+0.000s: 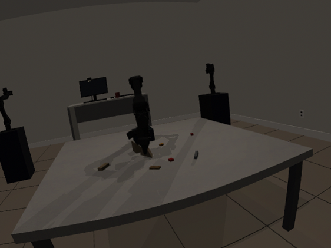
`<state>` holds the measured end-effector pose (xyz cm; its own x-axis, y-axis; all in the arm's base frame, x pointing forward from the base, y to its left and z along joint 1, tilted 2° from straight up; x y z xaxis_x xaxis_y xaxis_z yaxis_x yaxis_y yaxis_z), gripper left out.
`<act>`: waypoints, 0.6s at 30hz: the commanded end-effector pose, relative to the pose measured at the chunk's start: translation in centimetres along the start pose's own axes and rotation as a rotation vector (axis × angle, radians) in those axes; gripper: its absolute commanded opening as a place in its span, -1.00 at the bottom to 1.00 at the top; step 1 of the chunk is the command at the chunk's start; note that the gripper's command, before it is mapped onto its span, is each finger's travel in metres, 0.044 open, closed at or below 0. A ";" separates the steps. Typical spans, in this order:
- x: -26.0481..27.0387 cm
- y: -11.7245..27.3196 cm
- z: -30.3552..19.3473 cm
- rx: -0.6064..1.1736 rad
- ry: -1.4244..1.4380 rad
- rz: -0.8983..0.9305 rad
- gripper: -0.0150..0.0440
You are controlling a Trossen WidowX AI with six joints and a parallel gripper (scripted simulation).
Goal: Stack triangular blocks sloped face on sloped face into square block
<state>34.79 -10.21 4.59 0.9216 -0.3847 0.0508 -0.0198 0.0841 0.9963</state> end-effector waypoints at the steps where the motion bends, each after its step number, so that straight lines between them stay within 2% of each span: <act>1: 0.0 0.4 -0.9 -0.084 -0.002 0.006 -0.49; 18: -0.2 0.6 -6.0 -0.520 -0.003 0.019 -0.49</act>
<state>36.57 -5.12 4.75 0.9221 -0.3824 0.0590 0.1468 0.4869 0.8610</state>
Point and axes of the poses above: the point midway between the two fingers, 35 mm back from their tips, its own y axis back along the fingers, its own x axis across the jaws, z = x × y, the point moved 5 cm from there along y, back along the fingers, and after that the axes turned 2 degrees about -y, right-handed, at the moved point
